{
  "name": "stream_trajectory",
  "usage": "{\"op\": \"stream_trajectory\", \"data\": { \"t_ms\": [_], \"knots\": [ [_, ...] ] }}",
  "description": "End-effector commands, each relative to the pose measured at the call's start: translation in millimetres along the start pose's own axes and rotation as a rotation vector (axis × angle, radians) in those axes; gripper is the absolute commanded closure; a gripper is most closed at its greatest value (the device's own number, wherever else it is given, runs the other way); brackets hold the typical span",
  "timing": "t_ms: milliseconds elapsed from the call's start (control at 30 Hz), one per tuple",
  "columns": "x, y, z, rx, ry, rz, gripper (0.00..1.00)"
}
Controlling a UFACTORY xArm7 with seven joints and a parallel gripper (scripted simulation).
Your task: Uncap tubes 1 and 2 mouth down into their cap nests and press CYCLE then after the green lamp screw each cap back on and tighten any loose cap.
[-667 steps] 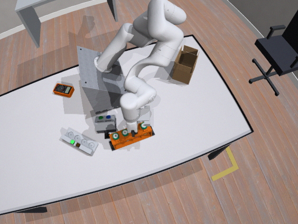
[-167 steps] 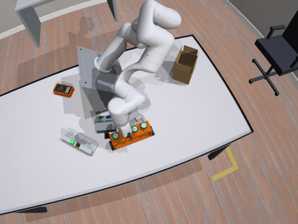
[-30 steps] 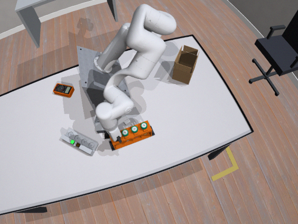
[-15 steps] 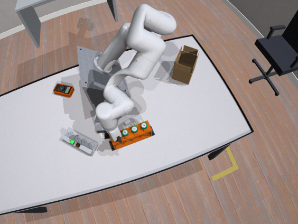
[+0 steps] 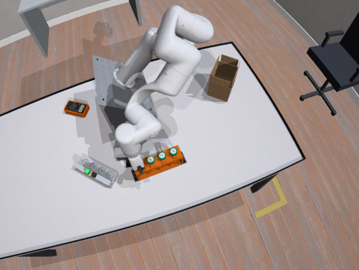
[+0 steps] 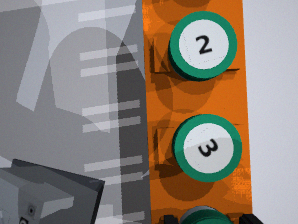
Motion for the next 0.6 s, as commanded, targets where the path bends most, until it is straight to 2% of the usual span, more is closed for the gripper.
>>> {"op": "stream_trajectory", "data": {
  "t_ms": [0, 367, 400, 567],
  "knots": [
    [1.2, 0.4, -1.8, -0.002, 0.002, 0.041, 1.0],
    [1.2, 0.4, -1.8, -0.002, 0.002, 0.21, 1.0],
    [1.2, 0.4, -1.8, -0.002, 0.002, 0.21, 0.54],
    [1.2, 0.4, -1.8, -0.002, 0.002, 0.21, 0.54]
  ]
}}
Point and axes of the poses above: the point where the finger pads meet when closed, its own z axis out along the fingers, its own x axis across the jaws, y = z × x, the point moved 10 cm from there along -z, back along the fingers, and after that the axes turned 15 degrees about z, right-handed, at the moved point
